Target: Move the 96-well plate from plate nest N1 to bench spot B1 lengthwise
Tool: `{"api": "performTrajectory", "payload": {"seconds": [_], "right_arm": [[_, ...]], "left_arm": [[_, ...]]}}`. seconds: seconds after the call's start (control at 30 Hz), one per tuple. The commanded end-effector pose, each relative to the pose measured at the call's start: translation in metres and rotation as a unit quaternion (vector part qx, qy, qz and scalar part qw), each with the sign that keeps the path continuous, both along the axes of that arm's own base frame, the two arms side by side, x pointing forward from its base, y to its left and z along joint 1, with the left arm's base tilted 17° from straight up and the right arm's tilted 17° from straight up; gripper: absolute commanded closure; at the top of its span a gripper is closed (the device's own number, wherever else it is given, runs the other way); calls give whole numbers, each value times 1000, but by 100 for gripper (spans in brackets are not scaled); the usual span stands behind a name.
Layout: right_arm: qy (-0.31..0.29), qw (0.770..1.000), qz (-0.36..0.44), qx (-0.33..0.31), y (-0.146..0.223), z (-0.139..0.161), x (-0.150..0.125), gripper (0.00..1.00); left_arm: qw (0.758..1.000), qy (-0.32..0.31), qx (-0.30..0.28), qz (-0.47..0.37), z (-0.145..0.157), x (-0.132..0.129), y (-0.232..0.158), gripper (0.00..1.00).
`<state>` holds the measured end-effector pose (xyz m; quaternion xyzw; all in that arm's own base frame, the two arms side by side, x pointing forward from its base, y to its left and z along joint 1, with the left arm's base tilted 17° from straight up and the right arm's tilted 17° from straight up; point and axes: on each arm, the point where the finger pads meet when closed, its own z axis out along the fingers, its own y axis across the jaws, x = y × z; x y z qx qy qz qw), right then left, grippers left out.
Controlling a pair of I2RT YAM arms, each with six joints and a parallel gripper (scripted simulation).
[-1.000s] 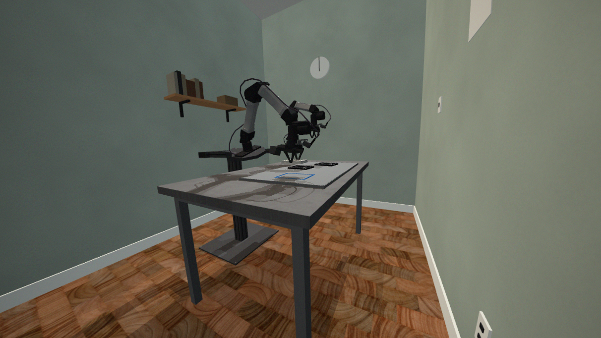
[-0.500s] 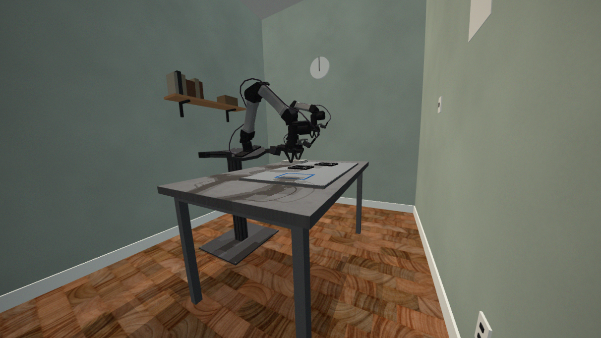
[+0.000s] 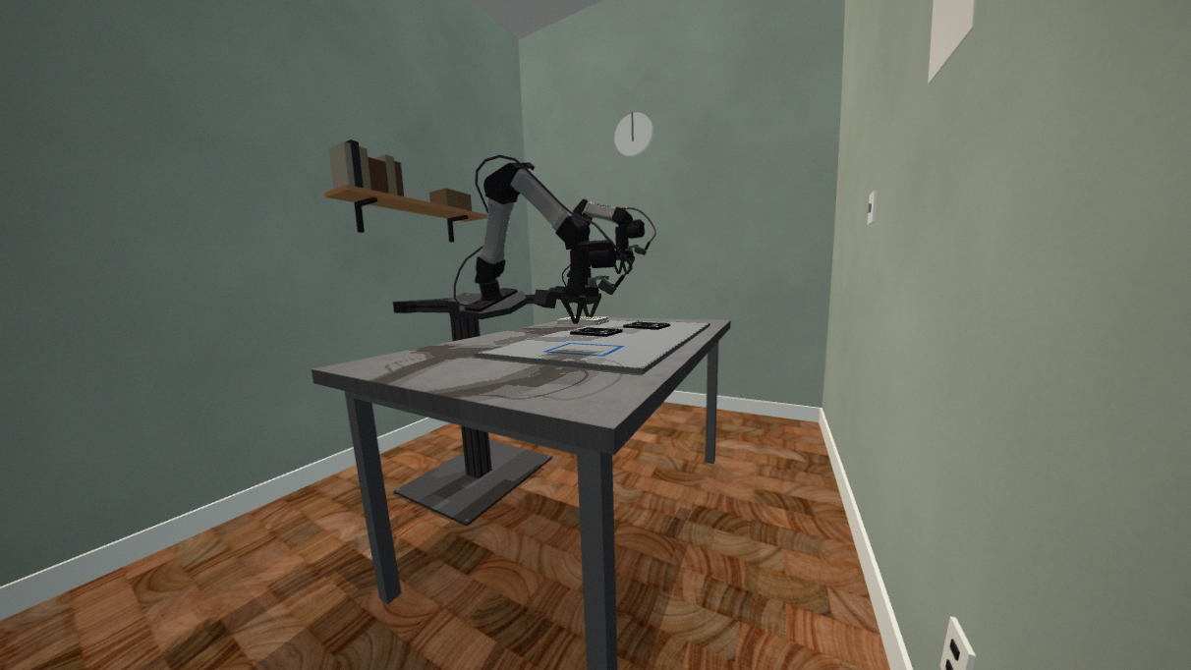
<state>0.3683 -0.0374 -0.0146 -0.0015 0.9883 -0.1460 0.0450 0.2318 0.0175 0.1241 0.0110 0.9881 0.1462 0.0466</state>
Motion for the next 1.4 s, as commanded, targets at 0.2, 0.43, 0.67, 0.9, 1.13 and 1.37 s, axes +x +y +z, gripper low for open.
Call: {"api": "performTrajectory", "payload": {"seconds": [0.2, 0.43, 0.67, 0.9, 1.13, 1.37], "right_arm": [[14, 1000, -3, 2, -7, -25, -5, 100], [14, 1000, -3, 2, -11, -36, -3, 100], [14, 1000, -3, 3, -14, -45, -1, 100], [14, 1000, -3, 3, -16, -55, 0, 100], [14, 1000, -3, 3, -20, -66, 0, 100], [14, 1000, -3, 3, -22, -74, 1, 100]], "left_arm": [[1000, 4, 0, -4, 1, -1, 0, 0], [1000, 4, 0, -4, 1, -1, 0, 0], [1000, 4, 0, -4, 1, -1, 0, 0], [1000, 4, 0, -4, 1, -1, 0, 0], [1000, 4, 0, -4, 1, -1, 0, 0], [1000, 4, 0, -4, 1, -1, 0, 0]]}}
